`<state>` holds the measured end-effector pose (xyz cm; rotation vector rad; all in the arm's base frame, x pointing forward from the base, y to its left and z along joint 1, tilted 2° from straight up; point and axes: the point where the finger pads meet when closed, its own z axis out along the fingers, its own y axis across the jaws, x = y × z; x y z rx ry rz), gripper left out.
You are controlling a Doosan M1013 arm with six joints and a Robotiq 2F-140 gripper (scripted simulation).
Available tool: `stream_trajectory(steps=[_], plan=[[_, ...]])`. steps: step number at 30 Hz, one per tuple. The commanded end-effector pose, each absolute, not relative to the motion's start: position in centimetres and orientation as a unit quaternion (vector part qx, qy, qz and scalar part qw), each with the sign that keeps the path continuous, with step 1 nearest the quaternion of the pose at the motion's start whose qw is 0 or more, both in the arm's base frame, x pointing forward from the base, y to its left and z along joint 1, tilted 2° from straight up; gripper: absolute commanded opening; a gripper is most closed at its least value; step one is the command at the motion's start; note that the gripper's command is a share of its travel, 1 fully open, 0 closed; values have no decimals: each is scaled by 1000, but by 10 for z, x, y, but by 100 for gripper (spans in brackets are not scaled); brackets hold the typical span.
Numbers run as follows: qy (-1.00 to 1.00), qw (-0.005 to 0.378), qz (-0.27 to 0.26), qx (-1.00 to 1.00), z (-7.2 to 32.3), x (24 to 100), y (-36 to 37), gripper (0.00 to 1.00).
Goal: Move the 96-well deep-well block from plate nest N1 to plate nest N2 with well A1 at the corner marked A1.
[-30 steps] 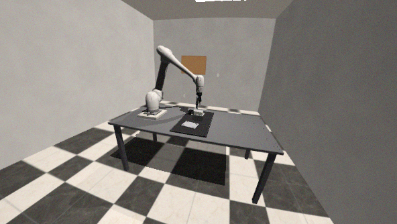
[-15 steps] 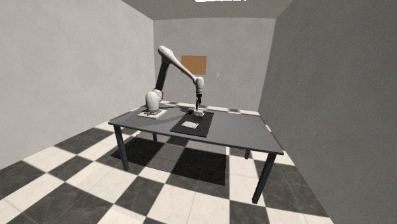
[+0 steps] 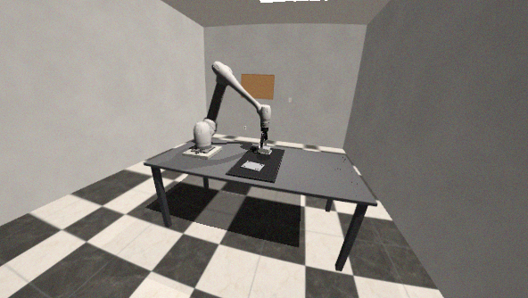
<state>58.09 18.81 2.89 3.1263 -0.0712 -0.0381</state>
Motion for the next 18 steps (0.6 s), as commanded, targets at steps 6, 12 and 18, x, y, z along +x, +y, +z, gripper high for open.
stream_trajectory(steps=[6,12,18], plan=[[-23,7,-12,1000,19,581,188,100],[-23,7,-12,1000,9,580,188,100],[-23,7,-12,1000,4,580,188,100]])
